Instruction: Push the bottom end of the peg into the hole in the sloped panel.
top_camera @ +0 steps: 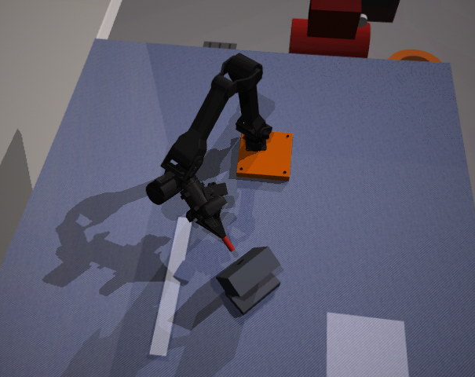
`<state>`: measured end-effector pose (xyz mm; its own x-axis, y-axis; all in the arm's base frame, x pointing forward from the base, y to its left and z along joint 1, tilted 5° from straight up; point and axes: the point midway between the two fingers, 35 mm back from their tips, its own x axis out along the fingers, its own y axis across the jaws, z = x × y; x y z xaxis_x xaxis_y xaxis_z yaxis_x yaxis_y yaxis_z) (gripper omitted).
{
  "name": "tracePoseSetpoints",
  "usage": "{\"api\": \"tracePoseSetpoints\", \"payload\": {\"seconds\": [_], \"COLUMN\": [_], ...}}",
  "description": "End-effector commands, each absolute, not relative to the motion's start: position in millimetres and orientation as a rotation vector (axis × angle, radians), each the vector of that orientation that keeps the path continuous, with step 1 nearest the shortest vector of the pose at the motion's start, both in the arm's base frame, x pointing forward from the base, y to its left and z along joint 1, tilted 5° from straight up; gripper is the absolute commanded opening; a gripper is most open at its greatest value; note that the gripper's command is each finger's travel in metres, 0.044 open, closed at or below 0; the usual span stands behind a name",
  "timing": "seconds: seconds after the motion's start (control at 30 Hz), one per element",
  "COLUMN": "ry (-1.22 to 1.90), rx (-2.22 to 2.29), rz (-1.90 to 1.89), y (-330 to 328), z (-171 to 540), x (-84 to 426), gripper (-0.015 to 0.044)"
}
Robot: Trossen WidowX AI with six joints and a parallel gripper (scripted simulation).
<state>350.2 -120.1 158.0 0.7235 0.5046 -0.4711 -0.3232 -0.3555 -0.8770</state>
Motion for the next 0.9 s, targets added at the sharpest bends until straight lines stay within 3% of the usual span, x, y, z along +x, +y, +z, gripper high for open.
{"api": "tracePoseSetpoints", "payload": {"seconds": [0.0,0.87], "ry": [-0.152,-0.16], "rx": [-1.727,-1.735], "rz": [0.86,0.849], "y": [-117.2,-103.8], "z": [156.0,144.0], "x": [351.8,370.9], "gripper": [0.0,0.0]}}
